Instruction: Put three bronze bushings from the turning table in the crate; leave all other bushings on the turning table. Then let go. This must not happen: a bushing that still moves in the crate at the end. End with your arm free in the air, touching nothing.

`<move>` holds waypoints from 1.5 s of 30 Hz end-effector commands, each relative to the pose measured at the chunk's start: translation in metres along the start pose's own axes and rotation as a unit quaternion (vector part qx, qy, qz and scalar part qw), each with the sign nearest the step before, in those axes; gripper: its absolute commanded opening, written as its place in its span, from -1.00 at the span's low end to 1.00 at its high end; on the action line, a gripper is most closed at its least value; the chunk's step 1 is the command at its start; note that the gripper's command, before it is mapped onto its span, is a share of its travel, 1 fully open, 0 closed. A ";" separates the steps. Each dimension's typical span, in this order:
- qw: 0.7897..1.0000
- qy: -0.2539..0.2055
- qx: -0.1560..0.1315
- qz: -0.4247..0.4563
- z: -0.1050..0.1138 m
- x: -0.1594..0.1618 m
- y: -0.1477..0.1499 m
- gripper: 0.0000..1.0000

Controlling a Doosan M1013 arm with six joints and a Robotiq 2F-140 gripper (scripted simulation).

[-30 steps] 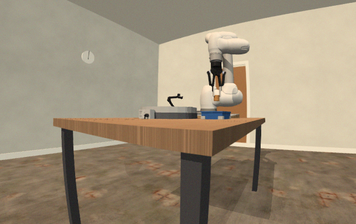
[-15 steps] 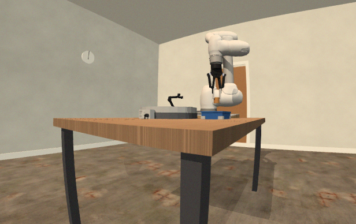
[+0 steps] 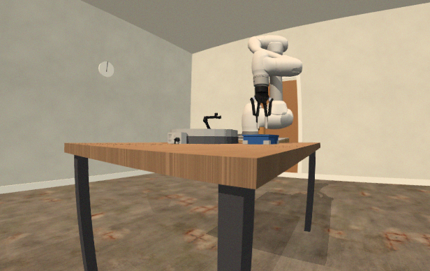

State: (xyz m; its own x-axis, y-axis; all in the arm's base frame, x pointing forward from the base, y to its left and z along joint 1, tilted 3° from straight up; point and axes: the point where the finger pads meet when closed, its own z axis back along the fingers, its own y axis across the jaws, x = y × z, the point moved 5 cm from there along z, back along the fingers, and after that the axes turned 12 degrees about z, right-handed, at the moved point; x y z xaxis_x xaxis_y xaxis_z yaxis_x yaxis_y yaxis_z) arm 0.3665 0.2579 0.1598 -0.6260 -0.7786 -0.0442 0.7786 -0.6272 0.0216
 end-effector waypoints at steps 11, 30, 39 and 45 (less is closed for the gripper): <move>1.000 0.000 0.000 0.000 0.000 0.000 0.000 -1.00; 1.000 0.000 0.000 0.000 0.000 0.000 0.000 -1.00; 1.000 0.000 0.000 0.000 -0.001 0.000 0.000 -1.00; 1.000 0.000 0.000 0.000 -0.004 0.000 0.000 -1.00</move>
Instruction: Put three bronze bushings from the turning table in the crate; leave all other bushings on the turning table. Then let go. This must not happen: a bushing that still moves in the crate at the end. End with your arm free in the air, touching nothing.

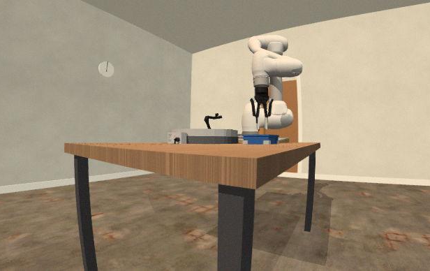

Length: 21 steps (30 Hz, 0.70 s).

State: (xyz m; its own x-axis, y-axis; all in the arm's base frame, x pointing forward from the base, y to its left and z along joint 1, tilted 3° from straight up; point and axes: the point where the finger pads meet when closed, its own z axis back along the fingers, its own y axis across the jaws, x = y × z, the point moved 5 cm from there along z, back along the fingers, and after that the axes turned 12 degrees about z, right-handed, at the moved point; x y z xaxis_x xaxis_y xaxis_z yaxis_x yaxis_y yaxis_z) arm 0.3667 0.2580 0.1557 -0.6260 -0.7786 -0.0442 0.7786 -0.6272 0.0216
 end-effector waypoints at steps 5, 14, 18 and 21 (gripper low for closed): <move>1.000 0.000 0.000 0.000 -0.007 0.000 0.000 -1.00; 1.000 0.000 0.000 0.000 -0.023 0.000 0.000 -1.00; 1.000 0.000 0.000 0.000 -0.027 0.000 0.000 -1.00; 1.000 0.000 0.000 0.000 -0.031 0.000 0.000 -1.00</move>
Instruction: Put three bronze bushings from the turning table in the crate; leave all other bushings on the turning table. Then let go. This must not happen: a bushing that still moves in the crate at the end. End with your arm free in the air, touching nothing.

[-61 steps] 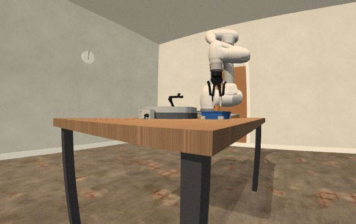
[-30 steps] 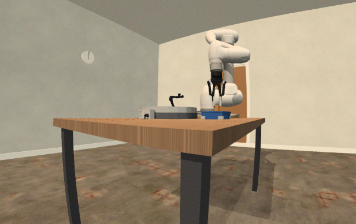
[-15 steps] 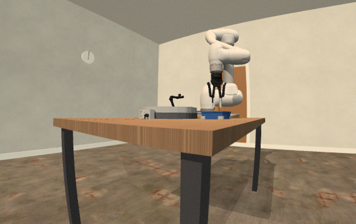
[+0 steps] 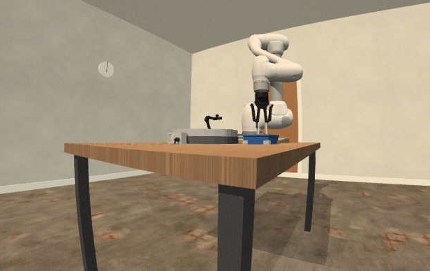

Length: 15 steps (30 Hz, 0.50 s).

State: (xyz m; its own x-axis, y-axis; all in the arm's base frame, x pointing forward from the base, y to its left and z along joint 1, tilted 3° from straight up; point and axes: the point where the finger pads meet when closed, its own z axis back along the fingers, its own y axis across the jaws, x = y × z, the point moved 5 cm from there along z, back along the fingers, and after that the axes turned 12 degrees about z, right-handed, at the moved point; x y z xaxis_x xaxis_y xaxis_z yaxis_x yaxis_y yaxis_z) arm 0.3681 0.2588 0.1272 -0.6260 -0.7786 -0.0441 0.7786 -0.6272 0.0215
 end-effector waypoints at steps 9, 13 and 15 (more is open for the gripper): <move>1.000 0.000 0.000 0.000 -0.009 0.000 0.000 -1.00; 1.000 0.000 0.000 0.000 -0.010 0.000 0.000 -1.00; 1.000 0.000 0.000 0.000 -0.010 0.000 0.000 -1.00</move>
